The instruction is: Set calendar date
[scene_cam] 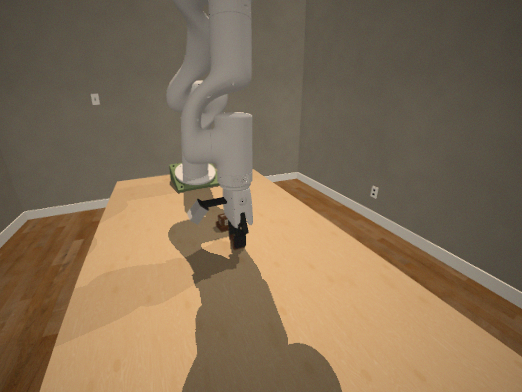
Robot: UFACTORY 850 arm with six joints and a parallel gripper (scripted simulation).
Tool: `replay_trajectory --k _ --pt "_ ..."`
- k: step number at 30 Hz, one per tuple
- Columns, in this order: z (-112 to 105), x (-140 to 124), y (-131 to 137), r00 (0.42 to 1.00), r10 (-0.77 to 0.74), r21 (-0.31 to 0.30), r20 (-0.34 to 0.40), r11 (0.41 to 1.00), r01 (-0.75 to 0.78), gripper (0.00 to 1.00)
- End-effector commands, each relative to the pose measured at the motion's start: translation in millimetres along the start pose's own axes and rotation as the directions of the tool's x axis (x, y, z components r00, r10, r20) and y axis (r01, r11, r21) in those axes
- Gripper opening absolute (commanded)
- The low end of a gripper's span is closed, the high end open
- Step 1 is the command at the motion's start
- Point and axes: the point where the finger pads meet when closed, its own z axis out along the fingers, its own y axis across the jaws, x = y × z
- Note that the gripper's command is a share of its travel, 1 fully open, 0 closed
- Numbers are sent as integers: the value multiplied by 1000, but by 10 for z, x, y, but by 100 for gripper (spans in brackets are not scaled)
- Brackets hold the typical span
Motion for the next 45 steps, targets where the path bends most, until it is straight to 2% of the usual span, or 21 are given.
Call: replay_trajectory --k 1,28,32,38,40,45 --pt "-5 0 -8 1000 0 2 0 1000 0 29" --pt "-32 0 -8 1000 0 2 0 1000 0 29" --pt "-189 0 -8 1000 0 2 0 1000 0 29" --pt "-638 0 -7 1000 0 2 0 1000 0 29" --pt "-638 0 -7 1000 0 2 0 1000 0 29" --pt "-935 0 -7 1000 0 2 0 1000 0 29"
